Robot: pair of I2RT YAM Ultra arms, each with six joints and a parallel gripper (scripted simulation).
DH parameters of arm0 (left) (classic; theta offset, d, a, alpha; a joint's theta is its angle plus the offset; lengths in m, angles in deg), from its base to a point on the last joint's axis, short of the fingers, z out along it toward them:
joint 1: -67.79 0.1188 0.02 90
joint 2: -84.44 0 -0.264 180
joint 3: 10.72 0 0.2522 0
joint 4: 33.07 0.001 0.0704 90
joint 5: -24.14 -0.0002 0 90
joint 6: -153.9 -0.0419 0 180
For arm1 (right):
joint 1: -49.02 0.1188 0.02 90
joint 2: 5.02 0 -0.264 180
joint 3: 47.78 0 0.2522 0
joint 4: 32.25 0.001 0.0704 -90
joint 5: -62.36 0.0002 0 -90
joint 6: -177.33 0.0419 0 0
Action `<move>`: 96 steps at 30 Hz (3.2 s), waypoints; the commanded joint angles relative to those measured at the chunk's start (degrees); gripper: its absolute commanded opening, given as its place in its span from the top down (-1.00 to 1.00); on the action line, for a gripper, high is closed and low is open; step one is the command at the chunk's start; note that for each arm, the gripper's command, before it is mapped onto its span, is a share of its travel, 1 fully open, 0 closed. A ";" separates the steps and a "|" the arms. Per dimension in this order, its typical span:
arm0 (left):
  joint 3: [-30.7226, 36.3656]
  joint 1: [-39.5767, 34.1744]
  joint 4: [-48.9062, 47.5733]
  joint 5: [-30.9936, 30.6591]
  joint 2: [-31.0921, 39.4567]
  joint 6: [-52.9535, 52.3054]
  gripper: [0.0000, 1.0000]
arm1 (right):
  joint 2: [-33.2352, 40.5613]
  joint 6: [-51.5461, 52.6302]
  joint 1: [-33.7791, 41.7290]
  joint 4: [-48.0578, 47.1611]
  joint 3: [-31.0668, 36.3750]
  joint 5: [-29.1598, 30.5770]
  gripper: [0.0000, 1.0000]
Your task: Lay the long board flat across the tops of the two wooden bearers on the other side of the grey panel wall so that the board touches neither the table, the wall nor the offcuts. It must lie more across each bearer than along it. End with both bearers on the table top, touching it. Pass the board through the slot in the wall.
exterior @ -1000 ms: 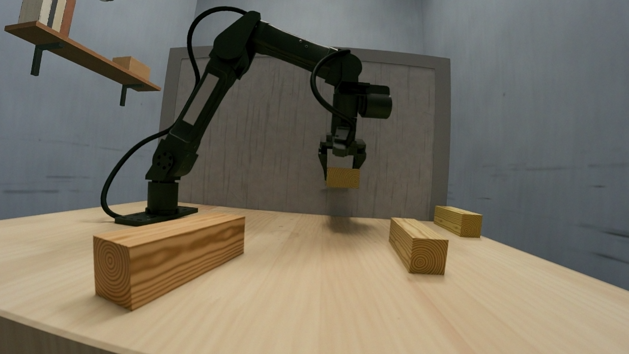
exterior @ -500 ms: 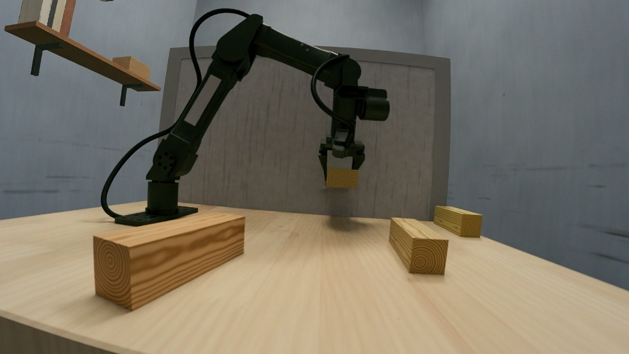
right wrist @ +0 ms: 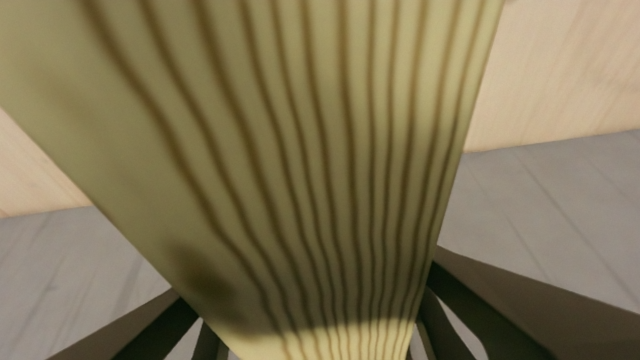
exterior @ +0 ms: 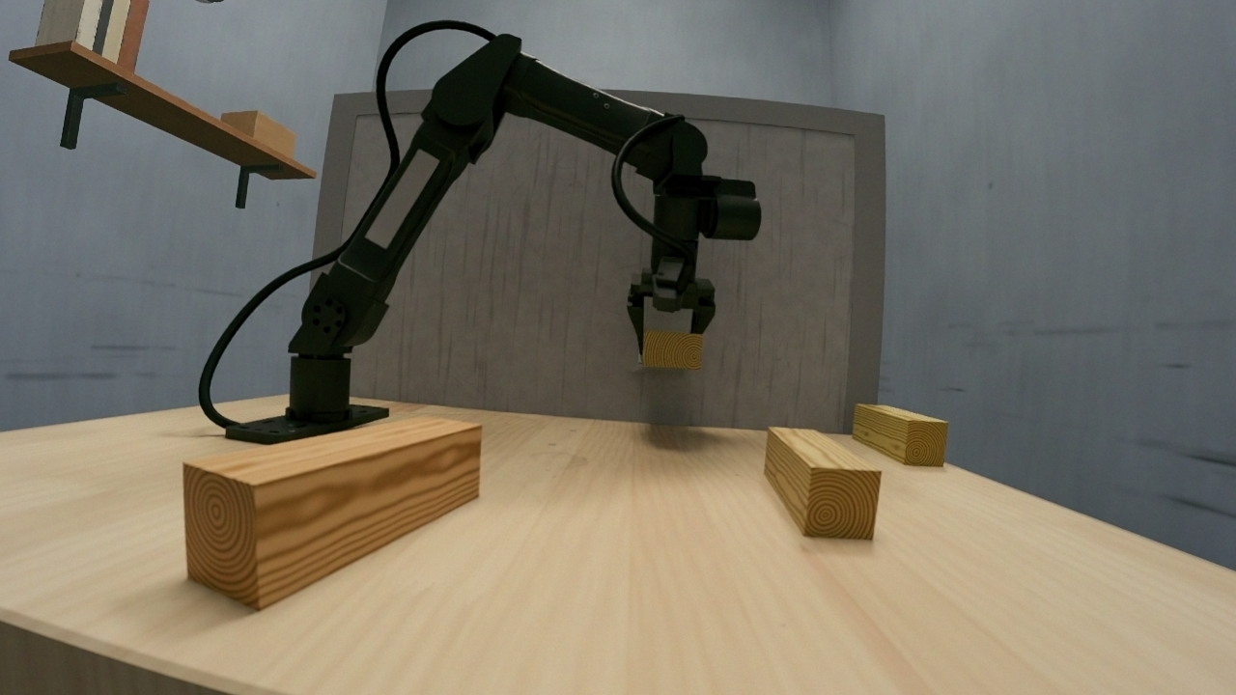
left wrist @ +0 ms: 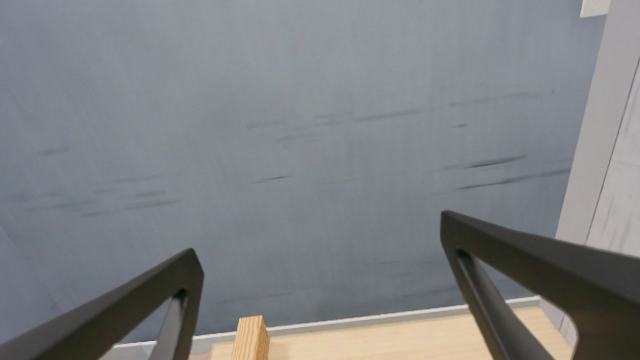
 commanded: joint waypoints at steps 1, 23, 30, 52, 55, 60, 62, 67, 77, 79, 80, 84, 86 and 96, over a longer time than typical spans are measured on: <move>-2.26 0.21 0.61 0.45 2.11 0.60 -1.00 | 1.58 1.76 1.54 -1.49 -3.05 -2.30 1.00; -2.26 0.21 0.61 0.45 2.11 0.60 -1.00 | 2.65 2.55 2.26 -0.77 -4.16 -2.11 1.00; -2.26 0.21 0.61 0.45 2.11 0.60 -1.00 | 2.93 2.54 2.13 -1.53 -4.13 -2.13 1.00; -2.26 0.21 0.61 0.45 2.11 0.60 -1.00 | 3.06 1.71 1.96 -2.13 -3.79 -2.16 1.00; -2.26 0.21 0.61 0.45 2.11 0.60 -1.00 | 3.13 1.65 1.39 -2.69 -3.32 -2.14 1.00; -2.26 0.21 0.61 0.45 2.11 0.60 -1.00 | 2.93 1.53 1.28 -3.27 0.14 -2.16 1.00; -2.26 0.21 0.61 0.45 2.11 0.60 -1.00 | 3.08 1.45 1.69 -3.45 -0.51 -2.21 1.00; -2.26 0.21 0.61 0.45 2.11 0.60 -1.00 | 3.03 1.91 1.60 -3.50 -1.15 -2.27 1.00; -2.26 0.21 0.61 0.45 2.11 0.60 -1.00 | 3.22 2.36 2.57 -3.76 1.97 -2.28 1.00; -2.26 0.21 0.61 0.45 2.11 0.60 -1.00 | 2.85 2.35 1.80 -1.98 -1.02 -2.31 1.00; -2.26 0.21 0.61 0.45 2.11 0.60 -1.00 | 3.34 2.21 1.88 -1.32 -1.41 -2.23 1.00; -2.26 0.21 0.61 0.45 2.11 0.60 -1.00 | 2.85 2.36 1.81 -2.53 -1.64 -2.29 -0.56; -2.26 0.21 0.61 0.45 2.11 0.60 -1.00 | 2.80 2.39 1.81 -2.50 -1.18 -2.30 -0.56; -2.26 0.21 0.61 0.45 2.11 0.60 -1.00 | 3.35 2.37 1.82 -2.39 -1.68 -2.30 -0.56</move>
